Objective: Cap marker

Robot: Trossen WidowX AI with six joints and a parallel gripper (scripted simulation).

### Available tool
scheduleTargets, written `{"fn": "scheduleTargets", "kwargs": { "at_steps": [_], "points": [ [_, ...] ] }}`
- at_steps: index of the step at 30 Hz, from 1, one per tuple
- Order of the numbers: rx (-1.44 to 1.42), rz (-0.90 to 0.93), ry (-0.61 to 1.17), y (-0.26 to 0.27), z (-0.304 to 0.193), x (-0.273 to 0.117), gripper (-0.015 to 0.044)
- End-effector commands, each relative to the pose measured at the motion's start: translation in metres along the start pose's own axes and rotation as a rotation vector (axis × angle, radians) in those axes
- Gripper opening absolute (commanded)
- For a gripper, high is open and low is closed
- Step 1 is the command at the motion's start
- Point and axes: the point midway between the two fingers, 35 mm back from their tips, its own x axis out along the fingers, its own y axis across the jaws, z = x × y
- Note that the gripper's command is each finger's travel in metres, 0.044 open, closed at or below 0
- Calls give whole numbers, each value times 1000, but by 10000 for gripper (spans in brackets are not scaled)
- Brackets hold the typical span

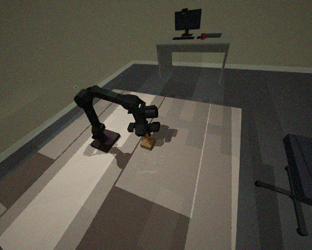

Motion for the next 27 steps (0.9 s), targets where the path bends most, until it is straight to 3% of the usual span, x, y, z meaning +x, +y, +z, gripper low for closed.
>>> {"fn": "scheduleTargets", "kwargs": {
  "at_steps": [1,7,8,23,27],
  "points": [
    [-1,-70,-2,-6,0,31,0],
    [-1,-70,-2,-6,0,31,0],
    [0,0,0,0,0,0,26],
    [0,0,0,0,0,0,420],
    [0,0,0,0,0,-2,440]
  ]
}}
